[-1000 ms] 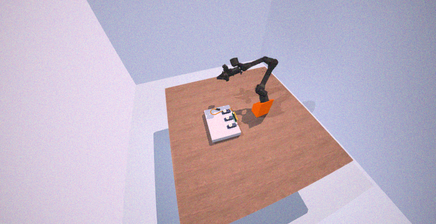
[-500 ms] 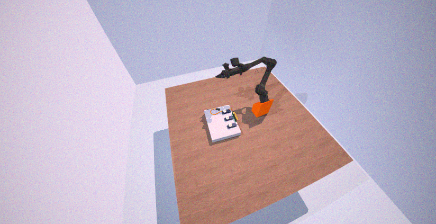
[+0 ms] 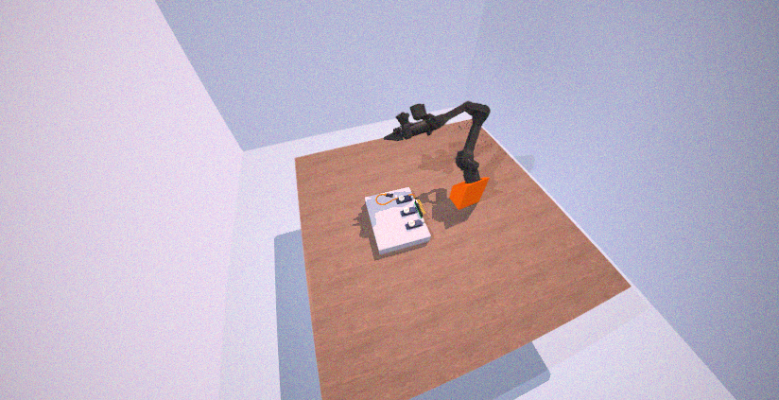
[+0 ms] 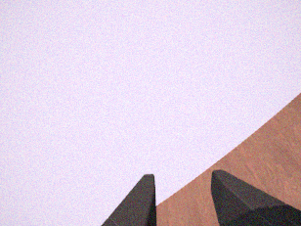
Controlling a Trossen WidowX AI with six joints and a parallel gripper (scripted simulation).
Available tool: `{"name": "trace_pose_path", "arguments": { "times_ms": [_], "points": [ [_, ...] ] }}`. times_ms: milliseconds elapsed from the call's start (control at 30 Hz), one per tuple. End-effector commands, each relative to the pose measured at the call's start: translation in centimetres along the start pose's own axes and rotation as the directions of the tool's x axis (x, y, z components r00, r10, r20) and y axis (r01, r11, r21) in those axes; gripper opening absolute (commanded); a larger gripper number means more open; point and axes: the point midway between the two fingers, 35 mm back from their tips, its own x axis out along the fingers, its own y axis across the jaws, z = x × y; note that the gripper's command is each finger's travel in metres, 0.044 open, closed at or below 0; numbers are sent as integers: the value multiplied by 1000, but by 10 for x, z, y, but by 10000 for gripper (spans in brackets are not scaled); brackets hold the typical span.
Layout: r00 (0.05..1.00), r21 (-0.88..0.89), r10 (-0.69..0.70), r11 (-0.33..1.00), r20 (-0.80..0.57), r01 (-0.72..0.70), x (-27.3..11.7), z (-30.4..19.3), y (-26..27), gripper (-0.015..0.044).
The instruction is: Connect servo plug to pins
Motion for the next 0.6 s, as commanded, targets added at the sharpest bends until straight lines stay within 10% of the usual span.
{"name": "trace_pose_path", "arguments": {
  "times_ms": [0, 567],
  "points": [
    [998, -92, -19, 996, -56, 14, 9, -8, -2, 115],
    [950, -487, -119, 873, -289, -38, 38, -46, -16, 115]
  ]
}}
